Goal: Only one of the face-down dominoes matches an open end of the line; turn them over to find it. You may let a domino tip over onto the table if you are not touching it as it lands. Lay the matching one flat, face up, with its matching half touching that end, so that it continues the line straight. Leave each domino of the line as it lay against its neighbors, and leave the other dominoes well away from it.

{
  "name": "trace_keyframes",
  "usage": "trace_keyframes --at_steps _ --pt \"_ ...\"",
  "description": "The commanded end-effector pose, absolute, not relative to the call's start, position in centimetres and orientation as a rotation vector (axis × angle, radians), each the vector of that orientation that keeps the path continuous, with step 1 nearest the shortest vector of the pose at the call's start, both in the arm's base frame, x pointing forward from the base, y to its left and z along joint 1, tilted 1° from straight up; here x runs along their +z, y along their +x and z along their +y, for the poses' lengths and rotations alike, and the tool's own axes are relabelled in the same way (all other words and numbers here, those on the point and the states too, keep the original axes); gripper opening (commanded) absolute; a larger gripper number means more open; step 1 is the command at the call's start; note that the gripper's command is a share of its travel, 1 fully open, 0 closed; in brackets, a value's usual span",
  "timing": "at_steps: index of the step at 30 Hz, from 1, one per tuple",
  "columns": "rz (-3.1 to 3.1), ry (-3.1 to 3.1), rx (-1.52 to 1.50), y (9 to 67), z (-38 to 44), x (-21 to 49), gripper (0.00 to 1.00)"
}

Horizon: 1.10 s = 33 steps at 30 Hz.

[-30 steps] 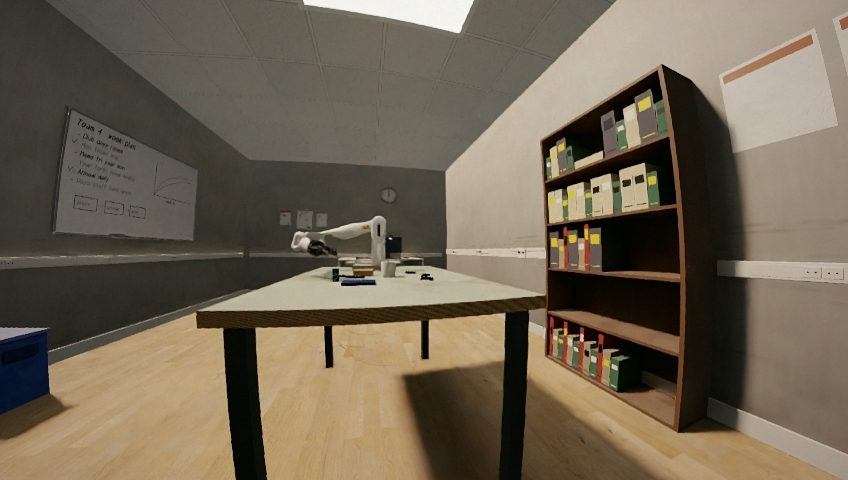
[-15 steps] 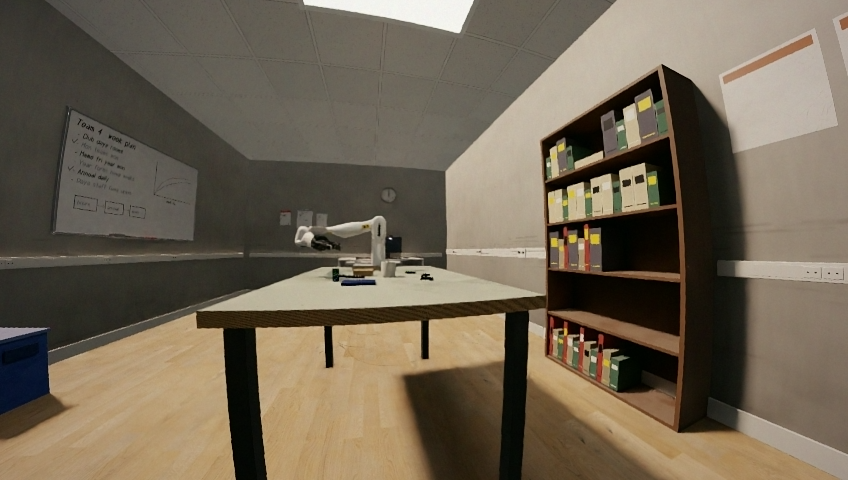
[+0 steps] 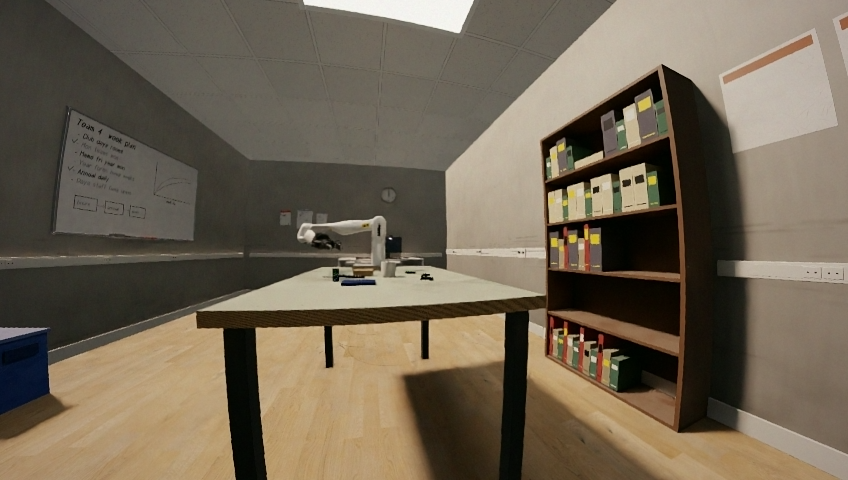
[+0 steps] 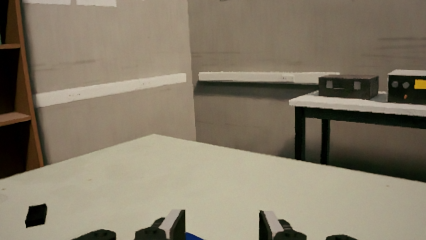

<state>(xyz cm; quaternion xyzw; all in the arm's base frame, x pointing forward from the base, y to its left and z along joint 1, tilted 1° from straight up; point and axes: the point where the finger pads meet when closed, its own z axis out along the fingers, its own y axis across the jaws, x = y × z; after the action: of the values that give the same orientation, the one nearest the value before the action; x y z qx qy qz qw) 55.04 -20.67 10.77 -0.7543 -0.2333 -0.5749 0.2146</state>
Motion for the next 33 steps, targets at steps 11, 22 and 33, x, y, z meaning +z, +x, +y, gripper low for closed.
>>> trace_keyframes --at_steps 11,22,33 --pt "-0.573 -2.176 -1.534 55.12 -20.65 10.84 0.49" --pt "-0.506 -2.254 -1.461 55.33 -20.69 10.72 0.49" --pt "-0.41 -2.354 -1.364 55.53 -20.62 10.65 0.49"
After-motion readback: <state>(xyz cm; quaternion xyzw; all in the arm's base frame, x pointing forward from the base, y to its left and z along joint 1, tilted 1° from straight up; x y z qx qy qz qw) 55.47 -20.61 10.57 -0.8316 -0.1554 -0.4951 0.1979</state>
